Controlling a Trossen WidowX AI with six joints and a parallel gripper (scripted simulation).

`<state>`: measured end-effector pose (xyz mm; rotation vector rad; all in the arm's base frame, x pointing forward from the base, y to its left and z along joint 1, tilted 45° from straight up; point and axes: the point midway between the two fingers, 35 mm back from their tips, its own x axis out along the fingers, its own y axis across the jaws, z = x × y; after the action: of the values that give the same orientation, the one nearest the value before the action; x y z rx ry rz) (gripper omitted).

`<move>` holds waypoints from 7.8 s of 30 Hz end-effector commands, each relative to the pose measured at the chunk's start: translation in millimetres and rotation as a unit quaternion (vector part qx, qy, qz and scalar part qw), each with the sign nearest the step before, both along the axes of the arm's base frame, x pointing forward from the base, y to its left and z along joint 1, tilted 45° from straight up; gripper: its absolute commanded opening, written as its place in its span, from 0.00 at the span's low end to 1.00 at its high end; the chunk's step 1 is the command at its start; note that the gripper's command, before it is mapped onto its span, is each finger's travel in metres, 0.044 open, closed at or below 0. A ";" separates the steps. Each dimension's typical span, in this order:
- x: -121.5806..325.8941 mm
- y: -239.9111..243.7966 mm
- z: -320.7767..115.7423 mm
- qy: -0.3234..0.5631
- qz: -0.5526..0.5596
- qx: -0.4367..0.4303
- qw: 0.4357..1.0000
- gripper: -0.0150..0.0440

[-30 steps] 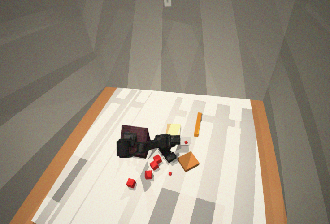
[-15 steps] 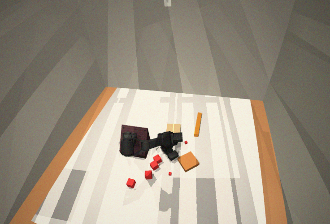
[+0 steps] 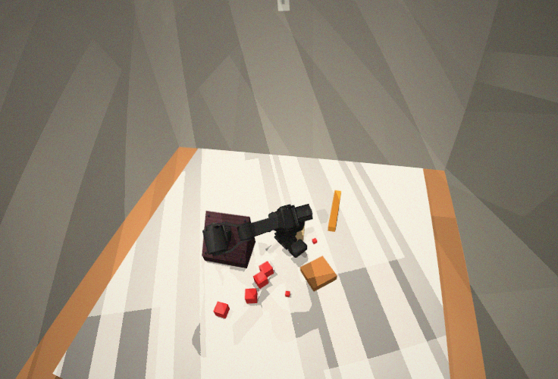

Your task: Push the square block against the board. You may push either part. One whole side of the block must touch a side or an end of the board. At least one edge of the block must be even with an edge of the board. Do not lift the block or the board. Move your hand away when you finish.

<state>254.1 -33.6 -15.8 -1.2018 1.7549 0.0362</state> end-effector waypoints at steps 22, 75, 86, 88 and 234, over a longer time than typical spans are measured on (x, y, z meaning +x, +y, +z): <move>-33.5 189.6 -178.7 0.264 0.266 0.024 0.927 0.25; -29.9 106.8 -176.6 0.267 0.267 0.022 0.926 0.25; -27.3 93.6 -164.4 0.267 0.267 0.022 0.926 0.25; -26.7 91.2 -162.1 0.267 0.267 0.021 0.926 0.25; -3.0 20.3 -96.5 0.314 0.315 0.023 0.895 0.25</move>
<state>248.3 -3.1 -118.6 -1.8053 1.7641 0.9636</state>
